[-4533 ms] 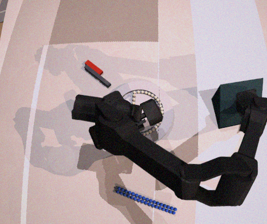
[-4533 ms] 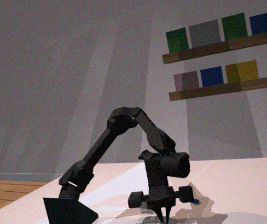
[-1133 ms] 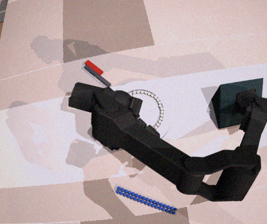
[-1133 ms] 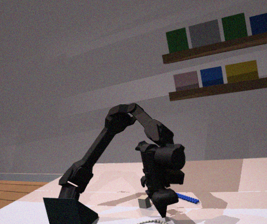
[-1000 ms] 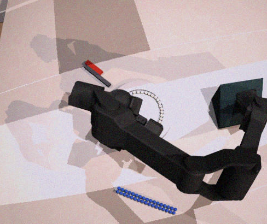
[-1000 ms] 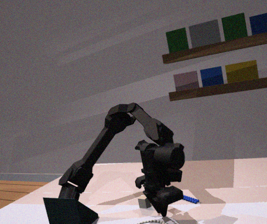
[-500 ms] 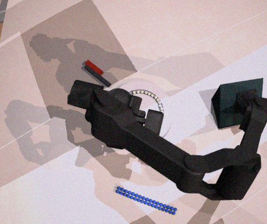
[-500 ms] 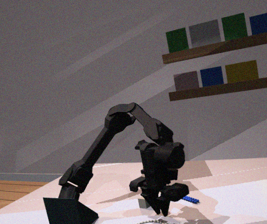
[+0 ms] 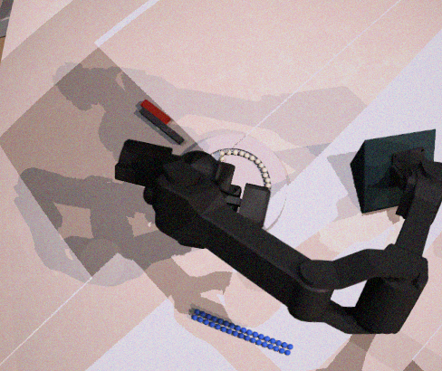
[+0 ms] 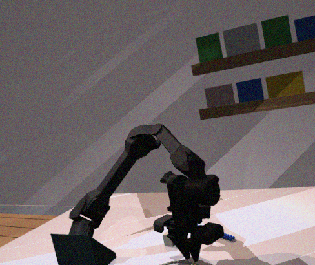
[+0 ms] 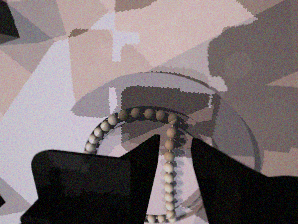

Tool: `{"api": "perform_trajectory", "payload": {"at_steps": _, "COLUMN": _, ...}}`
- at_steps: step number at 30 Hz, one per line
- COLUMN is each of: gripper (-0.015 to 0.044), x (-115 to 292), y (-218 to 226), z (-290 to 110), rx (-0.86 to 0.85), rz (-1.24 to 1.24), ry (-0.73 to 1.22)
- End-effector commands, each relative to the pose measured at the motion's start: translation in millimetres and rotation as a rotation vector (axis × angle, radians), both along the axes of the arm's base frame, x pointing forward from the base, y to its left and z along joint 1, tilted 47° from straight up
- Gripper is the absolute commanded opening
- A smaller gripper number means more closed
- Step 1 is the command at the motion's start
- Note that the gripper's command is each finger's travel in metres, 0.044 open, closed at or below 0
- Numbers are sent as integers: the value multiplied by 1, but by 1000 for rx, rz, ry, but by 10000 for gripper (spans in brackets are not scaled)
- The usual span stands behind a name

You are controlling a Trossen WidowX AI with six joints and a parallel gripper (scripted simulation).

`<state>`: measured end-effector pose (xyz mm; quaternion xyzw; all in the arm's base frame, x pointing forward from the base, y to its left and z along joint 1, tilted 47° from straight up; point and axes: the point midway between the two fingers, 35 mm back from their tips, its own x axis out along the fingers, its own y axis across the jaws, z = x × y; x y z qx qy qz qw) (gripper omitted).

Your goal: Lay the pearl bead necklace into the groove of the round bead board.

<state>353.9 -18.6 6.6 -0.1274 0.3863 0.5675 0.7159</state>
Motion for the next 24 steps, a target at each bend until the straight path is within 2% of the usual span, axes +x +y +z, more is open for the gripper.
{"api": "perform_trajectory", "payload": {"at_steps": 1, "gripper": 120, "x": 0, "y": 5, "z": -4, "rx": 7, "rz": -7, "ry": 5}}
{"api": "perform_trajectory", "payload": {"at_steps": 11, "gripper": 120, "x": 0, "y": 15, "z": -14, "rx": 8, "rz": -7, "ry": 8}}
{"api": "perform_trajectory", "payload": {"at_steps": 16, "gripper": 0, "x": 0, "y": 12, "z": -12, "rx": 1, "rz": 1, "ry": 4}}
{"api": "perform_trajectory", "payload": {"at_steps": 24, "gripper": 0, "x": 0, "y": 12, "z": -12, "rx": 1, "rz": 1, "ry": 4}}
